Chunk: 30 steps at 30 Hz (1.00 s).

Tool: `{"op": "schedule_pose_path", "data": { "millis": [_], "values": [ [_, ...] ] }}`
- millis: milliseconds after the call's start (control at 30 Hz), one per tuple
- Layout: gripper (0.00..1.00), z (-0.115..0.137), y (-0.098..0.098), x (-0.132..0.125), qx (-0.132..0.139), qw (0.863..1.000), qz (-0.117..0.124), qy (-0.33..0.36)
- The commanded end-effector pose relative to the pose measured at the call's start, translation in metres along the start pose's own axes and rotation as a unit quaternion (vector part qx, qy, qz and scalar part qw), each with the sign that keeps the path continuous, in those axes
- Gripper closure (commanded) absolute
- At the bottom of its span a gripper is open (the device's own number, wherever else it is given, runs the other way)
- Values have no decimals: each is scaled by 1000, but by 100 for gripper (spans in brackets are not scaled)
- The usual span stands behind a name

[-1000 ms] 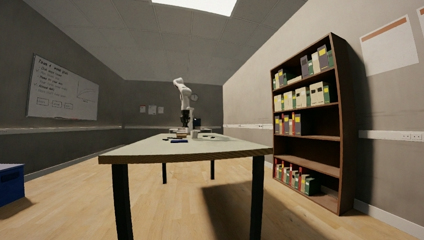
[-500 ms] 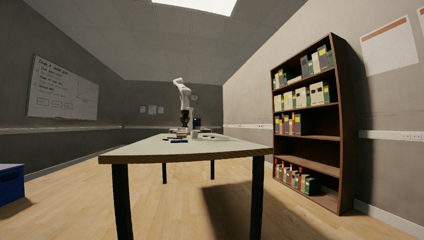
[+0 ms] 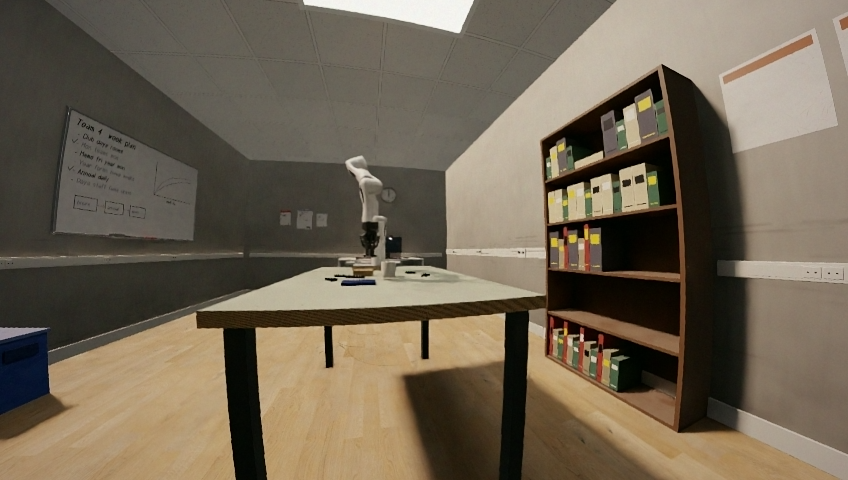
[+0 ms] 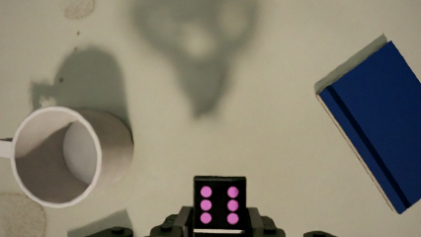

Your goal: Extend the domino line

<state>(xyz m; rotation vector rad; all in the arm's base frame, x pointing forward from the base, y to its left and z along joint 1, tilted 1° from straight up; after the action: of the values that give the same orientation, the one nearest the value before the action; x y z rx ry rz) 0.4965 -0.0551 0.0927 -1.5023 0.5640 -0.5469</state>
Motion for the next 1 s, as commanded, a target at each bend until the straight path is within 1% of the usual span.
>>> {"op": "schedule_pose_path", "data": {
  "millis": [0, 267, 333, 433, 533, 667, 967],
  "values": [
    [69, 0, 11, 1, 0, 1000, -1, 0],
    [69, 0, 62, 1, 0, 1000, -1, 0],
    [69, 0, 62, 1, 0, 1000, -1, 0],
    [69, 0, 79, 1, 0, 1000, -1, 0],
    [69, 0, 92, 1, 0, 1000, -1, 0],
    [69, 0, 98, 1, 0, 1000, -1, 0],
    [69, 0, 98, 1, 0, 1000, -1, 0]
  ]
}}
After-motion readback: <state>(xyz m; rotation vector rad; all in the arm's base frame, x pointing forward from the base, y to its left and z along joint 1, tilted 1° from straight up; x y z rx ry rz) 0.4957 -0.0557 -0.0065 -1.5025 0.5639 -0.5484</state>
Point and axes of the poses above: the point where the finger pads meet when closed, its own y axis out along the fingers, its own x axis across the jaws, z = x × y, the point moved 1 cm from there along -y, back along the fingers, and after that the axes turned 6 degrees about y, right-handed, at the moved point
